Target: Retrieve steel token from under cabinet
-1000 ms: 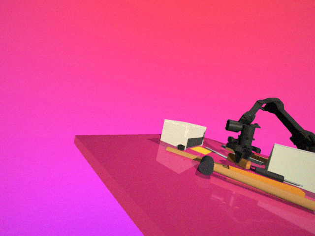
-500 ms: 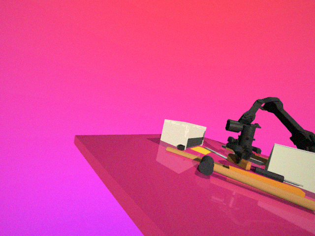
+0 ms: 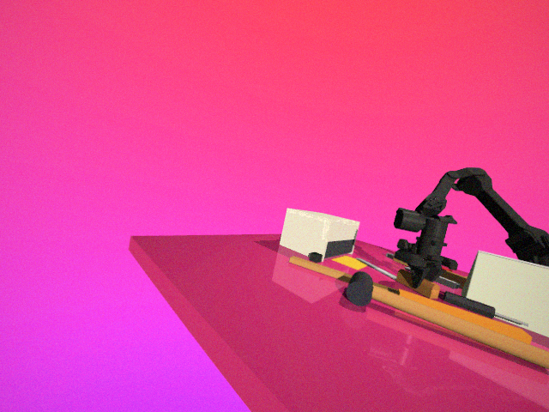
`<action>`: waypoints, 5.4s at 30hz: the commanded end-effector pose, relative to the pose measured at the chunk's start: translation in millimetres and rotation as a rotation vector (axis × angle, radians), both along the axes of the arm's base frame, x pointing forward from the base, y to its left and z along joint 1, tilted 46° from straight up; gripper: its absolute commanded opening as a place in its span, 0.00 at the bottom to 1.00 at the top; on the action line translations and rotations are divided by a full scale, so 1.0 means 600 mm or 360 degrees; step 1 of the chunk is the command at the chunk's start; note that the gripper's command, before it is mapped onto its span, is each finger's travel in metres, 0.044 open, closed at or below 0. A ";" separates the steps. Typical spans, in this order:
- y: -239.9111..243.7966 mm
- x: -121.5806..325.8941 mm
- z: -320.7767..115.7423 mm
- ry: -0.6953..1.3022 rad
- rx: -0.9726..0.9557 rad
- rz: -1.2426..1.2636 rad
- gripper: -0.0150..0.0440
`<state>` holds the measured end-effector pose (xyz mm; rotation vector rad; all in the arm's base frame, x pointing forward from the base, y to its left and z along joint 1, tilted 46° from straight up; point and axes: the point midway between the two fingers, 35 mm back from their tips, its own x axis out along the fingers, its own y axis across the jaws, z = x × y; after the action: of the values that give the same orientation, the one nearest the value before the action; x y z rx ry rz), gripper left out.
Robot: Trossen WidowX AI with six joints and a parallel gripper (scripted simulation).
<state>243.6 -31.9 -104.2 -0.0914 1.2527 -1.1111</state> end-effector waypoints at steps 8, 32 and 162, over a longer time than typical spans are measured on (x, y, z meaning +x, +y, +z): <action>0.021 0.000 -0.018 -0.0003 0.0004 0.0008 0.25; 0.056 -0.005 -0.051 -0.0004 0.0006 0.0008 0.25; 0.097 -0.013 -0.098 0.0390 0.0073 0.0415 0.39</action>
<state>234.8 25.8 -163.0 -0.3583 1.4385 -0.8633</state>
